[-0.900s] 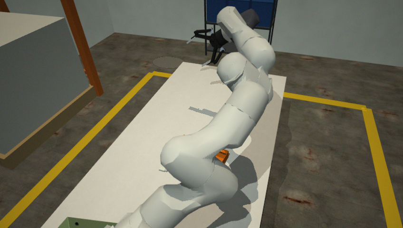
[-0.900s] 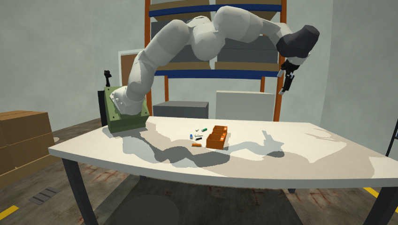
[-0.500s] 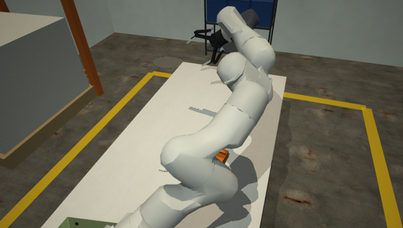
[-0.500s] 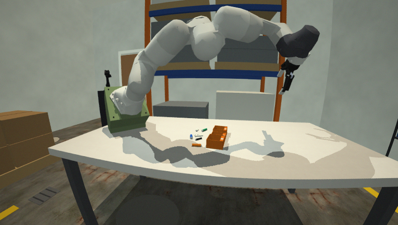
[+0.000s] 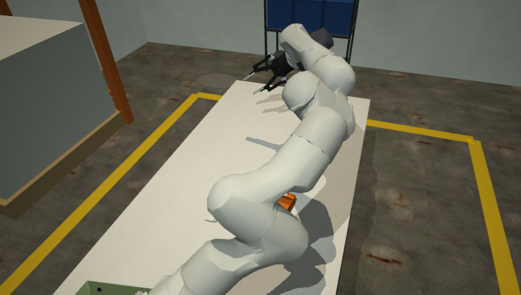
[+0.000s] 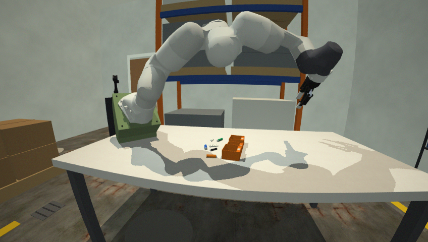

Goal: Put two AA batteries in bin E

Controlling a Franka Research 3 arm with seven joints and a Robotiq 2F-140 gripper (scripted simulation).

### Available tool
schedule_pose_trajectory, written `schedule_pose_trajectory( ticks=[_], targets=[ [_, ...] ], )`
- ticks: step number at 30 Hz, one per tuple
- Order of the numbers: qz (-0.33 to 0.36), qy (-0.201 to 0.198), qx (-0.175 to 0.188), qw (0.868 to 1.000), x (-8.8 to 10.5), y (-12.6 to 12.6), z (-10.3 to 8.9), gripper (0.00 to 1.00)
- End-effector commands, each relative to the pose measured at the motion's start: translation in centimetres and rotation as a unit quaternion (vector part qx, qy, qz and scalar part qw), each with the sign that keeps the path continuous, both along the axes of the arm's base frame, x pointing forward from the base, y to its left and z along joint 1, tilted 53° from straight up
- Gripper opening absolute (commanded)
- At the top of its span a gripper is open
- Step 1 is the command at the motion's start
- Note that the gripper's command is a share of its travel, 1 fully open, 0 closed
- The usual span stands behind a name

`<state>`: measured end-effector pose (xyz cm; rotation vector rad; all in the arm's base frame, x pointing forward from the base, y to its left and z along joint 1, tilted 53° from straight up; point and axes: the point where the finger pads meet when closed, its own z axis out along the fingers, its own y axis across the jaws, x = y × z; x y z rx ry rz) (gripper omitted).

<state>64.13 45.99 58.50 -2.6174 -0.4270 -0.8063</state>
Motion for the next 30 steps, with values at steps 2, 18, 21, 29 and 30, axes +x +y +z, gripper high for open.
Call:
schedule_pose_trajectory(
  ticks=[2, 18, 21, 29, 30],
  targets=[
    [0.016, -0.016, -0.001, 1.000, 3.1, -1.2, -1.9, 0.05],
    [-0.012, 0.033, -0.031, 0.999, -2.3, -2.1, -4.7, 0.05],
    [-0.012, 0.033, -0.031, 0.999, -4.3, -2.0, -5.1, 0.05],
    [-0.013, 0.039, -0.043, 0.998, -7.1, -2.0, -5.8, 0.05],
    [-0.014, 0.043, -0.057, 0.997, -7.9, -2.1, -6.0, 0.05]
  ],
)
